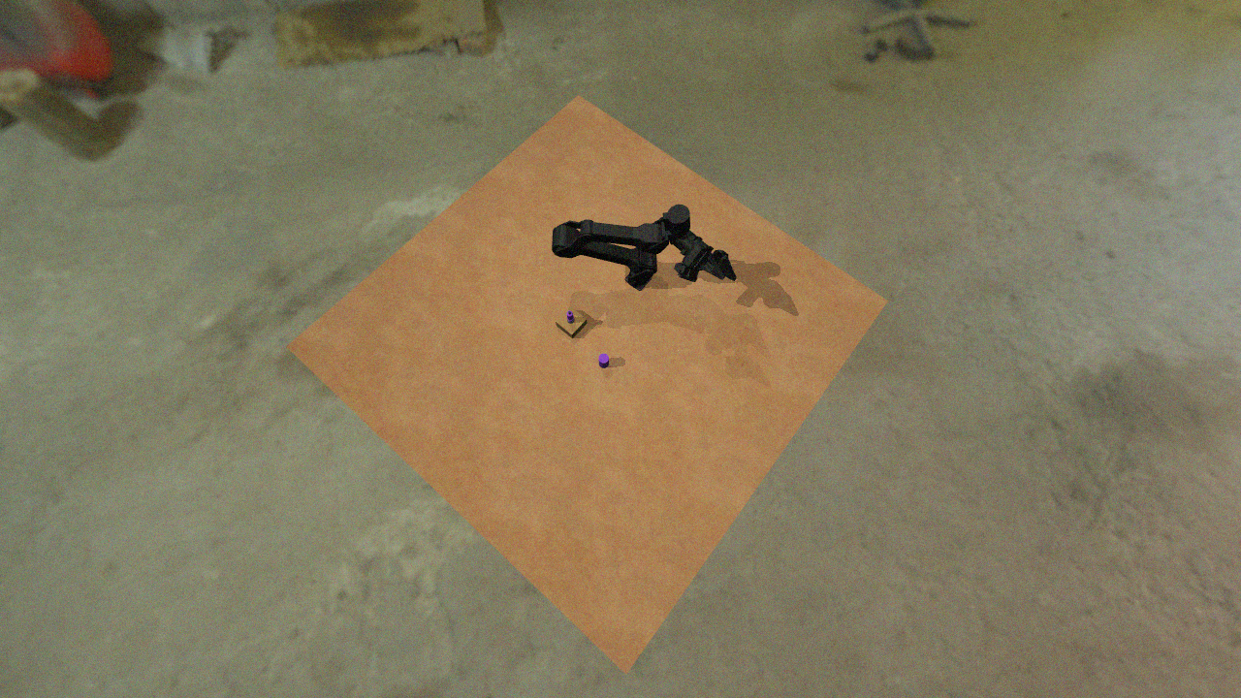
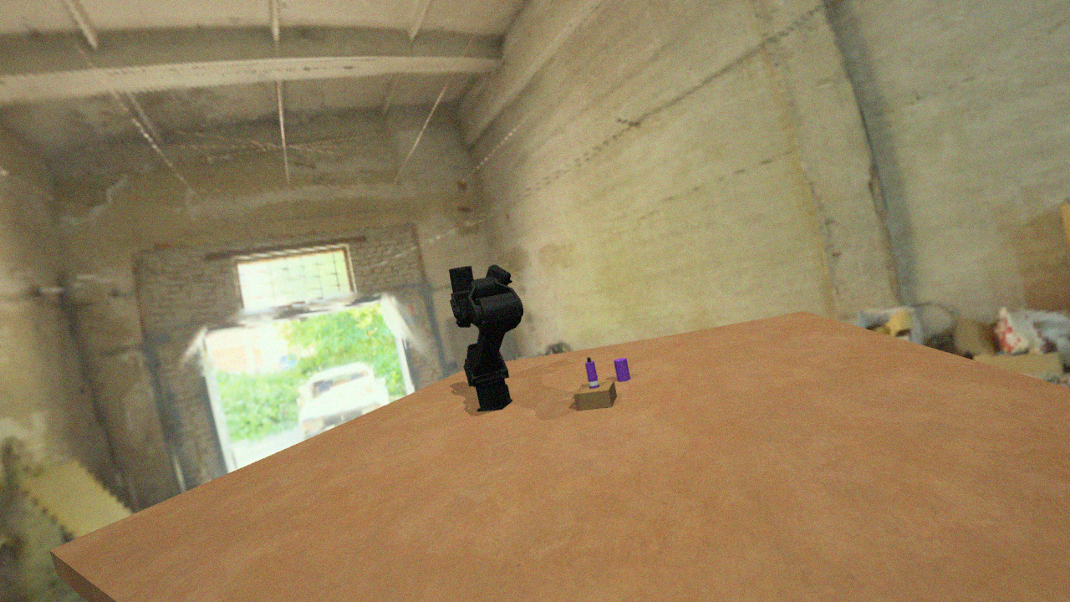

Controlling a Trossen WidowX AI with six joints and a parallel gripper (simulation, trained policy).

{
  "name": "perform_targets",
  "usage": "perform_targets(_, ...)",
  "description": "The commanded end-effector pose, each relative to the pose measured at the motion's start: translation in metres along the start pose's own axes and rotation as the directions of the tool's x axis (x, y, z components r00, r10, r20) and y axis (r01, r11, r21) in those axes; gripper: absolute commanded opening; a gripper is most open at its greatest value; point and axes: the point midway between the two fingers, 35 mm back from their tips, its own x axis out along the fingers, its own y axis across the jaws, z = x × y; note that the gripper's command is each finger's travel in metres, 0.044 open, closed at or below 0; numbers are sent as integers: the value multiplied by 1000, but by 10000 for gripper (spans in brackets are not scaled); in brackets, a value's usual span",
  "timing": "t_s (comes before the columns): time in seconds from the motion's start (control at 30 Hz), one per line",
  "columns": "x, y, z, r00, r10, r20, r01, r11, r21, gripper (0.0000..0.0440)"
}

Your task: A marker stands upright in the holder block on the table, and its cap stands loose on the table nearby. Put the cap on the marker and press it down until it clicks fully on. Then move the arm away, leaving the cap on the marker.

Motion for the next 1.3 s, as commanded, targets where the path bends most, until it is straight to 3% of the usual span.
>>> perform_targets(0.0,1,0,0,1000,-3,2,3,1000,-3,375)
perform_targets(0.17,6,0,4,999,-18,32,19,999,-47,253)
perform_targets(0.23,8,0,5,999,-26,45,29,997,-66,235)
perform_targets(1.27,36,10,32,942,-169,291,230,954,-190,316)
